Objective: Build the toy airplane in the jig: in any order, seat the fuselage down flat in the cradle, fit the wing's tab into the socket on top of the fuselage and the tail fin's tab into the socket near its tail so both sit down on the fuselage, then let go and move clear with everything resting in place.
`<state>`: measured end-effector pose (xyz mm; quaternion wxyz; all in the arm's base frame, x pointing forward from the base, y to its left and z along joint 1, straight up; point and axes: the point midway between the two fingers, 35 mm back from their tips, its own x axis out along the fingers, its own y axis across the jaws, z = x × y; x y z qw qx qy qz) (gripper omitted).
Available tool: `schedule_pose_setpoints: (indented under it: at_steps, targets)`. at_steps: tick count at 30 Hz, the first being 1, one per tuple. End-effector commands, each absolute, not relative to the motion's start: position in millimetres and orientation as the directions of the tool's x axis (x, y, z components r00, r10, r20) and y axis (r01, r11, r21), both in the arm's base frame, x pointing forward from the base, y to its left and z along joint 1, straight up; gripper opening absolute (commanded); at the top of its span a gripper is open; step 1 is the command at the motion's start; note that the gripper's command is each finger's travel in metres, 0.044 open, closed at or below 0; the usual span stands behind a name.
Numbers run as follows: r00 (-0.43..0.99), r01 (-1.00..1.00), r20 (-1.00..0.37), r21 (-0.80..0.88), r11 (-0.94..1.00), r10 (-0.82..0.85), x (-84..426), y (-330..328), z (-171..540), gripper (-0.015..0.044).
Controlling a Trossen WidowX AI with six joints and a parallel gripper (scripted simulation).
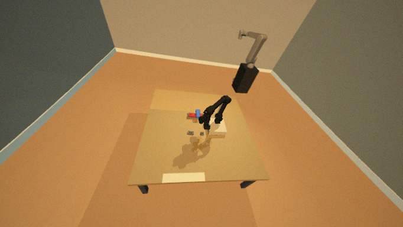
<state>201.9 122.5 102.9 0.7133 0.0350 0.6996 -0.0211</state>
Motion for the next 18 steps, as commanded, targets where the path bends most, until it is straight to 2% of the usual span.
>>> schedule_pose_setpoints:
  at_steps: [1, 18]
  targets:
    - [0.023, 0.084, -1.000, 0.016, 0.996, 0.015, 200, 120, 115, 0.0000]
    - [0.028, 0.109, -0.999, 0.026, 0.994, 0.023, 213, 108, 123, 0.0000]
